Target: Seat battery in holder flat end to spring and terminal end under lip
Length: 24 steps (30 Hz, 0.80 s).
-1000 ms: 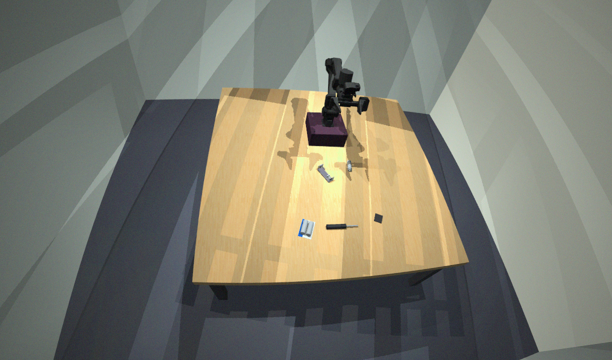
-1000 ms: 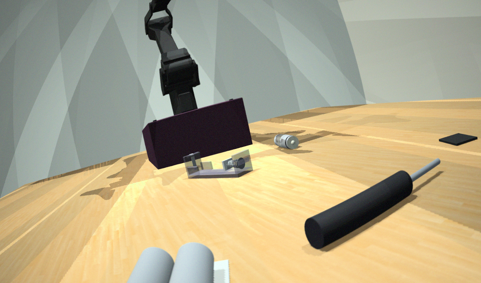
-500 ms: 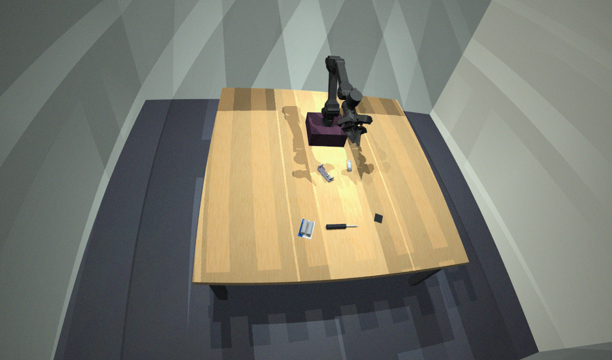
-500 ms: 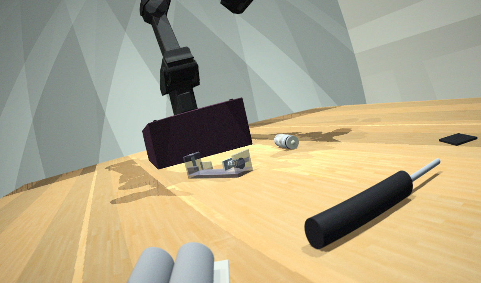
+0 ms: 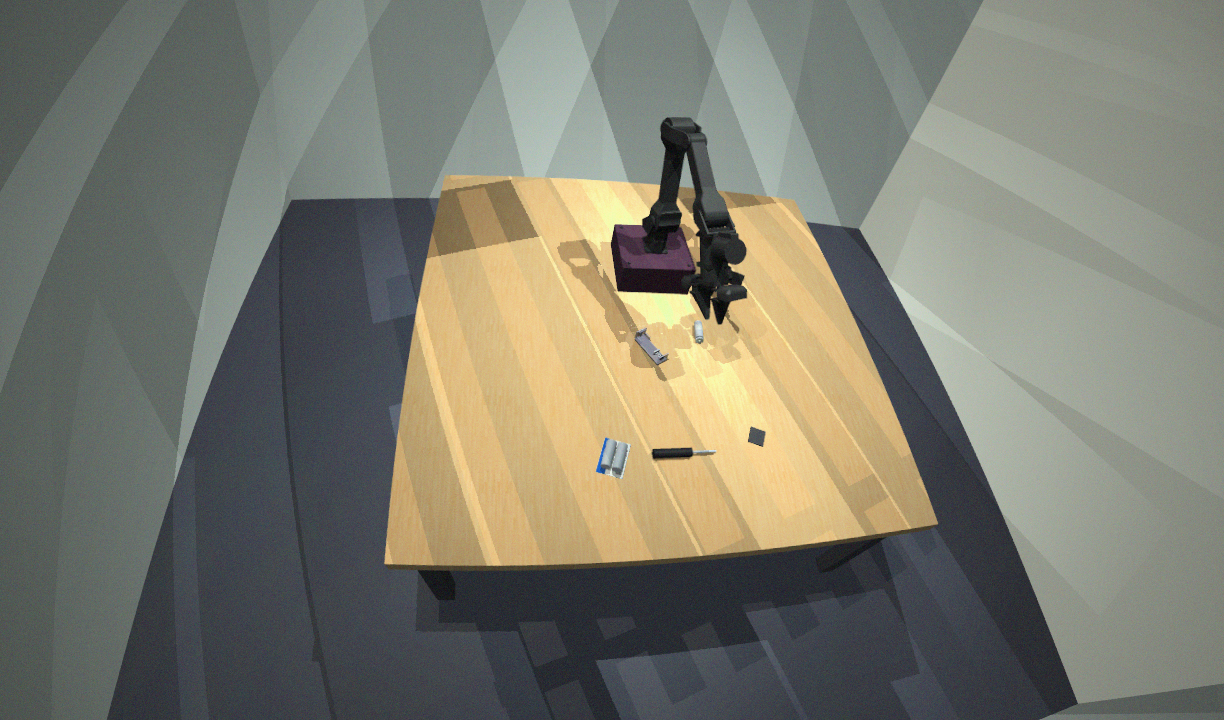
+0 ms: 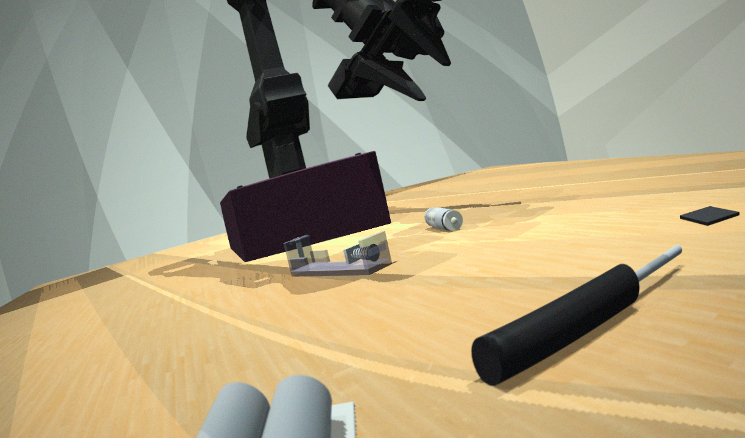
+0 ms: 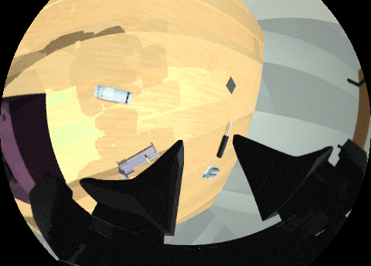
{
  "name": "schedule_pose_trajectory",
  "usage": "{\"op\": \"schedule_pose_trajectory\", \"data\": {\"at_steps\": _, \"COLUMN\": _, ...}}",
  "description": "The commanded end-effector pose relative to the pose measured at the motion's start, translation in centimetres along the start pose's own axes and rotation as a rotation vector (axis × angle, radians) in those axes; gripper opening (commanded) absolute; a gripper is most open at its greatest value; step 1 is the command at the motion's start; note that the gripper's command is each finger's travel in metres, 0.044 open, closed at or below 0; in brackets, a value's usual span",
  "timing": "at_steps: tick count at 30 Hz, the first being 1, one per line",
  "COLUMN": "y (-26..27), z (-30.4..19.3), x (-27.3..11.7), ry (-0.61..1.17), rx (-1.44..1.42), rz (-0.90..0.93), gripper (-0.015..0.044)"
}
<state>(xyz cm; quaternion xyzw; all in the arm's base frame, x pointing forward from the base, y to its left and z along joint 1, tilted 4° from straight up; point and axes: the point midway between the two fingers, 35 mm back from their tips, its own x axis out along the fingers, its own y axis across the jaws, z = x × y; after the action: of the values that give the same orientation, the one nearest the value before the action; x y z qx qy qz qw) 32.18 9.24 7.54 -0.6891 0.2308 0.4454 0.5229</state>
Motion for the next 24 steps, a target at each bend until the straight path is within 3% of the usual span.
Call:
{"op": "schedule_pose_trajectory", "data": {"at_steps": 1, "y": 6.1, "z": 3.5, "x": 3.5, "ry": -0.184, "rx": -0.682, "rz": 0.342, "gripper": 0.0231}}
{"op": "schedule_pose_trajectory", "data": {"at_steps": 6, "y": 9.6, "z": 5.1, "x": 4.3, "ry": -0.363, "rx": -1.038, "rz": 0.490, "gripper": 0.0231}}
{"op": "schedule_pose_trajectory", "data": {"at_steps": 24, "y": 10.0, "z": 5.2, "x": 4.9, "ry": -0.371, "rx": -1.053, "rz": 0.495, "gripper": 0.0231}}
